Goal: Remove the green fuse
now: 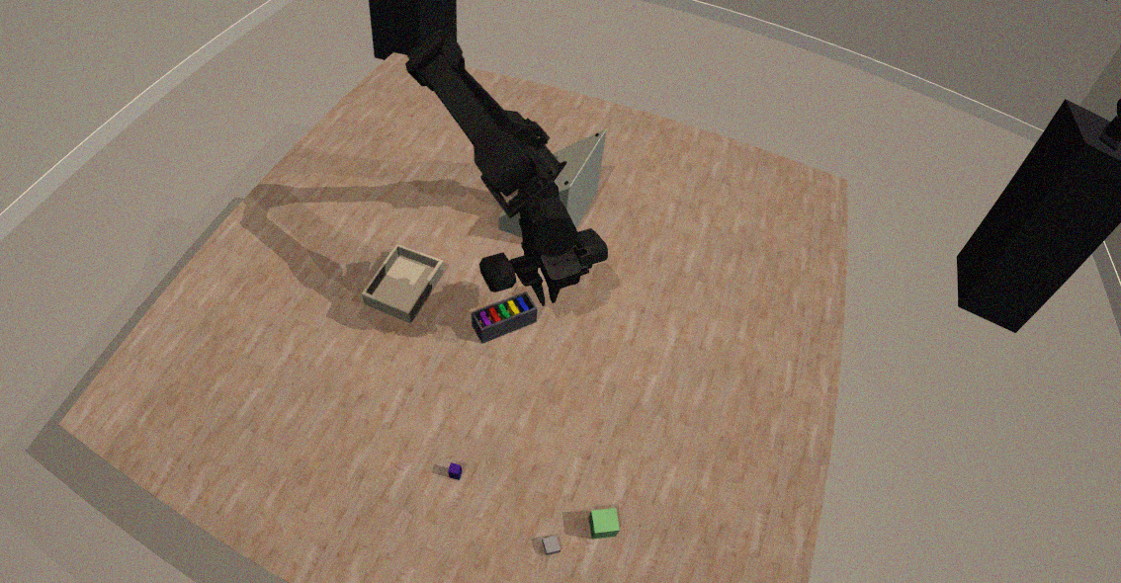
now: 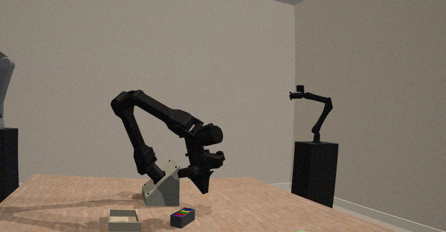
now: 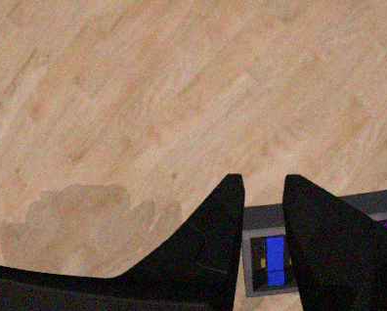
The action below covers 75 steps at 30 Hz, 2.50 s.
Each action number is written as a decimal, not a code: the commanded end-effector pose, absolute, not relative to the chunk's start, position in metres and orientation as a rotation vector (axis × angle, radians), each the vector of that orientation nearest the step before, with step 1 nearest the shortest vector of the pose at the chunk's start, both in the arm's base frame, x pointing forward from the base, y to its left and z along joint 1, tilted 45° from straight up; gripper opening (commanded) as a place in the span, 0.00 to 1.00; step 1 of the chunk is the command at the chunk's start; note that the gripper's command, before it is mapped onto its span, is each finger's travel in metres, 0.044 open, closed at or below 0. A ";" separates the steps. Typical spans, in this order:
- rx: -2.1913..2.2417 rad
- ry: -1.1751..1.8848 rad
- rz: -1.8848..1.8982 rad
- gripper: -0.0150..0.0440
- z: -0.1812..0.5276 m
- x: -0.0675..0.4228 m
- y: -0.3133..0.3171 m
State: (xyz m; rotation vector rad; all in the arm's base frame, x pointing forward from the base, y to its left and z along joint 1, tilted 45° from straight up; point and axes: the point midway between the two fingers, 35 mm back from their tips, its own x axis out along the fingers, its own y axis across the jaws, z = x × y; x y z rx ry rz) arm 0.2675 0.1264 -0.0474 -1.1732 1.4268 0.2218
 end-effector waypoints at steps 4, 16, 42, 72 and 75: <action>-1.344 1.670 0.137 0.36 -0.020 0.281 0.055; -1.344 1.670 0.138 0.36 -0.023 0.281 0.053; -1.345 1.670 0.137 0.36 -0.042 0.280 0.035; -1.345 1.670 0.136 0.36 -0.050 0.280 0.027; -1.338 1.671 0.139 0.34 -0.049 0.280 0.028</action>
